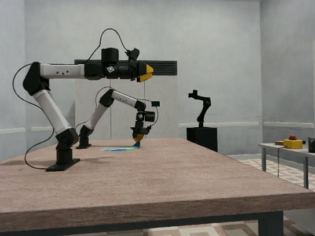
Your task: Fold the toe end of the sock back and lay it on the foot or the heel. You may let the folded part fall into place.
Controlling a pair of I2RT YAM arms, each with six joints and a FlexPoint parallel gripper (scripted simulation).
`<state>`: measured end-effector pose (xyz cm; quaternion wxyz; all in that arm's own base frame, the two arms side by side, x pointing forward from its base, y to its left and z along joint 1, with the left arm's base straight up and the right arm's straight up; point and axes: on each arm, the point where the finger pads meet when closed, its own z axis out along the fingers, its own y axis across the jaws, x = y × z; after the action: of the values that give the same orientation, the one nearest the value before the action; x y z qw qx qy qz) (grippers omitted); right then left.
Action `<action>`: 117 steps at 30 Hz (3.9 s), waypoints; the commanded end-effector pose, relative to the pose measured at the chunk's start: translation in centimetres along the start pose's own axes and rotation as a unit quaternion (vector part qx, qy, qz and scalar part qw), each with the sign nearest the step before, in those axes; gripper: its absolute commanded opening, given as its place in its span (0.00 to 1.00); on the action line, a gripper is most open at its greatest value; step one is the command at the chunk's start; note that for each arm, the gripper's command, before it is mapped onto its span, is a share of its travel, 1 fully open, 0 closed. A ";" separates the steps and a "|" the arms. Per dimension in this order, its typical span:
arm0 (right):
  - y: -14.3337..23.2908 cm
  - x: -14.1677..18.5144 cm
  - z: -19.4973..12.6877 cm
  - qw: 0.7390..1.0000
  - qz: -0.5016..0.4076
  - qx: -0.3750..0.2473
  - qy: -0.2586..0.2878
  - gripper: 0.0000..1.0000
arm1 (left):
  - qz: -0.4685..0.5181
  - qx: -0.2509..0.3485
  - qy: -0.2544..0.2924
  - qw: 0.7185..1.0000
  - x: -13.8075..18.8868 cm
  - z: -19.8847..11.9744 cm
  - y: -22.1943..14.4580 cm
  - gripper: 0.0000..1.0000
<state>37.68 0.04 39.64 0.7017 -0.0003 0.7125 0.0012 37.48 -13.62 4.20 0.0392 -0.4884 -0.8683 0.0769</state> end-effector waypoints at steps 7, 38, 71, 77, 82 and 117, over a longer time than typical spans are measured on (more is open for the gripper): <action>0.0 -0.6 -0.1 1.000 -0.001 0.001 -0.008 1.00 | -0.010 -0.023 -0.013 1.000 -0.5 -0.7 1.3 0.05; 0.0 -0.6 -0.1 1.000 -0.001 0.001 -0.008 1.00 | -0.015 -0.110 -0.015 0.994 -0.4 -3.1 -1.7 0.05; 0.0 -0.6 -0.1 1.000 -0.001 0.001 -0.008 1.00 | -0.011 -0.155 -0.018 0.988 -0.5 -3.2 -3.9 0.05; 0.0 -0.6 -0.1 1.000 -0.001 0.001 -0.008 1.00 | -0.017 -0.194 -0.025 0.981 -0.9 -3.2 -4.6 0.05; 0.0 -0.6 -0.1 1.000 -0.001 0.001 -0.008 1.00 | -0.018 -0.240 -0.026 0.970 -0.9 -2.9 -6.2 0.05; 0.0 -0.6 -0.1 1.000 -0.001 0.001 -0.008 1.00 | -0.008 -0.264 -0.012 0.965 -0.6 -1.3 -7.2 0.05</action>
<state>37.68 0.04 39.64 0.7017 -0.0003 0.7125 0.0012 31.26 -17.20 6.10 -0.0774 -0.4798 -0.8621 -0.1435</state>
